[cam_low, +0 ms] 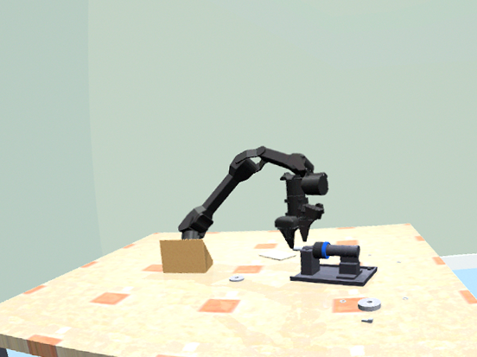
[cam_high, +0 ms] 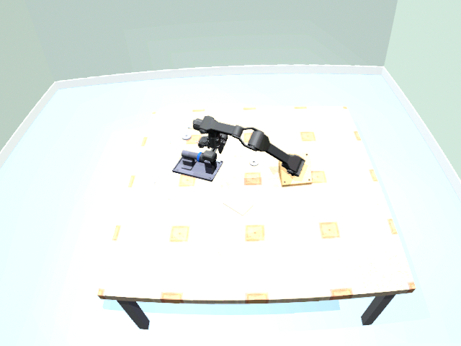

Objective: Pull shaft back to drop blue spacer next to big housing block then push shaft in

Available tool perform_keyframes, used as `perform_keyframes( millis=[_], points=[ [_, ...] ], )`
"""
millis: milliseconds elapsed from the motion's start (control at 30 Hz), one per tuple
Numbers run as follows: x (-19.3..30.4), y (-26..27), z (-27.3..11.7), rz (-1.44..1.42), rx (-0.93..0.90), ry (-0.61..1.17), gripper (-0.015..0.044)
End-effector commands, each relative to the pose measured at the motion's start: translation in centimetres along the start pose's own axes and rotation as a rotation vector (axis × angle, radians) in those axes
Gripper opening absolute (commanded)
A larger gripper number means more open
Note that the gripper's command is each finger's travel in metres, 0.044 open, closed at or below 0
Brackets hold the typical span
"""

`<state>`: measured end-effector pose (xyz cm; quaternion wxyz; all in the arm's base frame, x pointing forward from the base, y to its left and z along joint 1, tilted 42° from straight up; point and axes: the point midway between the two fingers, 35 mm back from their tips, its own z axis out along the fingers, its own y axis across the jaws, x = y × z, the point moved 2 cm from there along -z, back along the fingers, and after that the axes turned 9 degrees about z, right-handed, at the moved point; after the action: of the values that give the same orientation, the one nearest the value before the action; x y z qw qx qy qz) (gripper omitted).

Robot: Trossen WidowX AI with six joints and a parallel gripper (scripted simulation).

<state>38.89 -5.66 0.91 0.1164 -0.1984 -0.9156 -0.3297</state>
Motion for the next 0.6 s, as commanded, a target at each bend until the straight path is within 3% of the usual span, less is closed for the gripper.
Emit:
perform_keyframes(
  millis=[0, 567],
  points=[
    [0.0, -0.1, 0.7, 0.008, -0.004, 0.001, 0.044],
    [0.1, 0.0, 2.8, 0.007, -0.005, 0.001, 0.044]
  ],
)
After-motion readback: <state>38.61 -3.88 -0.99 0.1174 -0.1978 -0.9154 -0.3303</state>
